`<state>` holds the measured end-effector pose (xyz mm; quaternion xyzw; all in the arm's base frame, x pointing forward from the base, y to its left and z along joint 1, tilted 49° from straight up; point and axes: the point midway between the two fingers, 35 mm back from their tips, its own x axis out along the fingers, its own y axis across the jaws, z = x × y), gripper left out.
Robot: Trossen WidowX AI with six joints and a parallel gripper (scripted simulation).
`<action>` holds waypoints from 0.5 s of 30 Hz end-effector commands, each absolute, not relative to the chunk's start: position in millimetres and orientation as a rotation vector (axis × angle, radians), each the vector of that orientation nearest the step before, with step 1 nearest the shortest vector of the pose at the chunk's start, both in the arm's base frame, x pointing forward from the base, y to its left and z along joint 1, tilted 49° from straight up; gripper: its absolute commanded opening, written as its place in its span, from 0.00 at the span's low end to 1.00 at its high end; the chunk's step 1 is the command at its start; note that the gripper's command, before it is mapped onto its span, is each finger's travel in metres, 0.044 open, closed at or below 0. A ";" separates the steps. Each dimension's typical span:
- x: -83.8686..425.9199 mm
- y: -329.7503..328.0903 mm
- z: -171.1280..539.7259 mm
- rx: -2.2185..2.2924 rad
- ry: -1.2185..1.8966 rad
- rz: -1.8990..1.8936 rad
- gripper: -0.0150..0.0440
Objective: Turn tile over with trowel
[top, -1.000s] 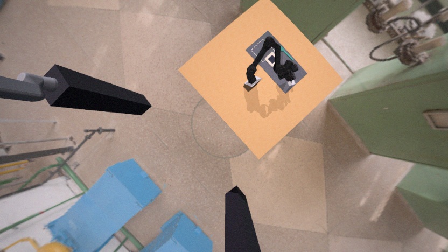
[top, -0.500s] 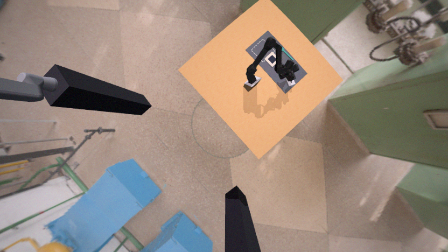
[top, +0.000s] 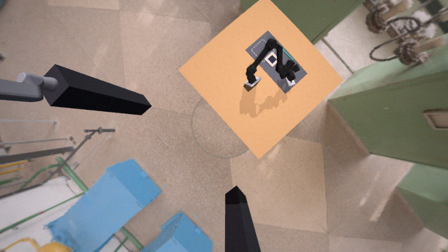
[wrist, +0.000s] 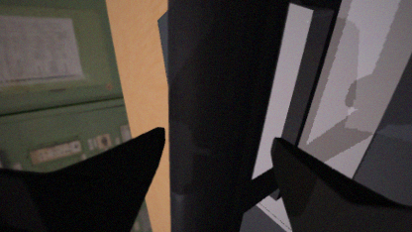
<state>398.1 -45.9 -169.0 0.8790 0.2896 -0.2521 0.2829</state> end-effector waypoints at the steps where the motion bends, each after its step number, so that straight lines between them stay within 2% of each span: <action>1: 404.2 -45.5 -171.6 2.358 0.764 -0.674 0.76; 4: 405.8 -44.5 -173.0 2.358 0.764 -0.674 0.76; 9: 405.8 -44.5 -173.0 2.358 0.764 -0.674 0.54; 15: 405.8 -44.5 -173.0 2.358 0.764 -0.674 0.47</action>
